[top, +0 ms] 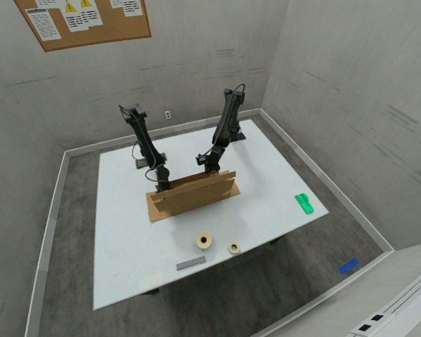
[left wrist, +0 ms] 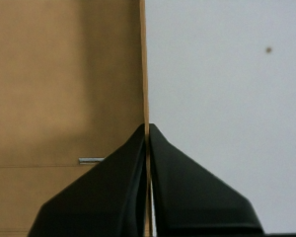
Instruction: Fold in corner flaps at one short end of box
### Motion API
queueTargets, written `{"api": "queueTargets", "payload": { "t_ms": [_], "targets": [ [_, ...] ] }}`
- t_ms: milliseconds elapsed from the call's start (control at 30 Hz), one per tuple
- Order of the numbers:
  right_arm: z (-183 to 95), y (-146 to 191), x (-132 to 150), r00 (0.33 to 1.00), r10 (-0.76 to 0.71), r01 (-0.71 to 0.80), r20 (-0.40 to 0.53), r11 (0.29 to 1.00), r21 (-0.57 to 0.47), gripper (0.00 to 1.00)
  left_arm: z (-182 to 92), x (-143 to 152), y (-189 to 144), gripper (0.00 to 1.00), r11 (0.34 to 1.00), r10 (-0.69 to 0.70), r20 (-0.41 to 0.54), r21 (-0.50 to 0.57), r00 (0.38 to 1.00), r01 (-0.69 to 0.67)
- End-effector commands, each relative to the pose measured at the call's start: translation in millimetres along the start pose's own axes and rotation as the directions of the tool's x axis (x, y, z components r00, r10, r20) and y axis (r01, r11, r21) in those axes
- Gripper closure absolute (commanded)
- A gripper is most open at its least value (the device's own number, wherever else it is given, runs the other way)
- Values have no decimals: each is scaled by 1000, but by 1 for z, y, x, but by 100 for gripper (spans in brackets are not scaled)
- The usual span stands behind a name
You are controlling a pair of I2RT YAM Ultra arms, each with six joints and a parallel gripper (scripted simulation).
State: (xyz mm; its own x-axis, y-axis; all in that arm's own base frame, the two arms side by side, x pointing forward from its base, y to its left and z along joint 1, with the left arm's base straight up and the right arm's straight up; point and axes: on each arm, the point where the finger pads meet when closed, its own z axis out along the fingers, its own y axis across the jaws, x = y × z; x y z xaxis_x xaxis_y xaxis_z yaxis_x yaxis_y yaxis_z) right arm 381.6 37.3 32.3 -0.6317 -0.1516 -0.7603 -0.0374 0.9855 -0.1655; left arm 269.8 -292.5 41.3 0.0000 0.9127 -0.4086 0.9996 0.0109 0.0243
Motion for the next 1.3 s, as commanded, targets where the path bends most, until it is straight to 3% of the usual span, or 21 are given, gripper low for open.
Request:
{"api": "queueTargets", "payload": {
  "t_ms": [0,400,800,900,1267],
  "targets": [
    [3,-3,-6,995,97,-94,-16,990,107,92,-15,-12,5,97,999,11,44,-36,999,-10],
    [1,2,-9,985,171,-164,-16,967,194,92,-15,-12,5,97,999,11,44,-36,999,-10],
    [1,1,-10,985,175,-168,-16,966,198,92,-15,-12,4,97,999,11,43,-35,999,-9],
    [-8,2,-8,984,175,-170,-11,966,196,58,-15,-12,4,97,999,10,43,-34,999,-9],
    [-54,5,-2,985,175,-169,-11,966,197,57,-15,-12,4,97,999,10,43,-34,999,-9]
  ]
}}
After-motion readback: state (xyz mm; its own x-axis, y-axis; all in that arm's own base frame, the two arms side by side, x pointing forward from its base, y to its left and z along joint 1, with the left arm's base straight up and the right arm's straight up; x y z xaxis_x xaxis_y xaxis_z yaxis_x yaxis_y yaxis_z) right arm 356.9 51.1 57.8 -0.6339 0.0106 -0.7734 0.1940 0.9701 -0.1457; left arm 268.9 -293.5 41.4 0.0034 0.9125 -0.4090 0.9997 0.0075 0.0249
